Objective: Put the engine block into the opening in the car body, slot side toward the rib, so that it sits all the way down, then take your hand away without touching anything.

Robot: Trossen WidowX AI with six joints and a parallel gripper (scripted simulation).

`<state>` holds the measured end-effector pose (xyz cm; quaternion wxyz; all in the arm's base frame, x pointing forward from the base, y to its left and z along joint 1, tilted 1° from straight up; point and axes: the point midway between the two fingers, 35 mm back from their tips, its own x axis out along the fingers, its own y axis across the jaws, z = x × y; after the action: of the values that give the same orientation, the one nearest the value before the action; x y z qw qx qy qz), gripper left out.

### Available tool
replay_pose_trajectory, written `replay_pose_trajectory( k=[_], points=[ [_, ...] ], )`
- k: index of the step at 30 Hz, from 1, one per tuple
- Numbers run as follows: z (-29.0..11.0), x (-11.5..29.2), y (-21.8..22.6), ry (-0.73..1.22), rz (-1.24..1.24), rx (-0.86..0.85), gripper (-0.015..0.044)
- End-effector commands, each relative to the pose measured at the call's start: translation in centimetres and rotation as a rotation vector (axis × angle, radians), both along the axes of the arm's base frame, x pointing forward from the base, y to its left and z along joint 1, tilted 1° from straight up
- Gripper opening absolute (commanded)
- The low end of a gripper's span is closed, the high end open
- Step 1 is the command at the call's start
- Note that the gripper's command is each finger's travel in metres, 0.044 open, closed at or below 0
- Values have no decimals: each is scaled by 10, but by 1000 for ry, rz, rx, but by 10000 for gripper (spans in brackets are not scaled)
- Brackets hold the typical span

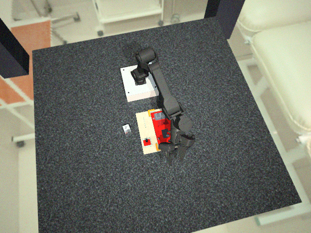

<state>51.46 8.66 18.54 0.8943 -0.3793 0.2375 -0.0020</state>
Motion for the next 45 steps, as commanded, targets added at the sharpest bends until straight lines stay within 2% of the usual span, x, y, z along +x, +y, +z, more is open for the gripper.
replay_pose_trajectory(
  k=[1, 2, 12, 26, 40, 45],
  points=[
    [0, 0, 0, 0, 0, 0, 426],
    [-1, 0, -2, 5, -1, 0, 440],
    [-36, -31, -83, 266, -86, 8, 440],
    [-75, -119, -175, 648, -228, 155, 440],
    [-85, -235, -212, 976, -377, 444, 440],
    [-85, -243, -212, 990, -384, 462, 440]
  ],
)
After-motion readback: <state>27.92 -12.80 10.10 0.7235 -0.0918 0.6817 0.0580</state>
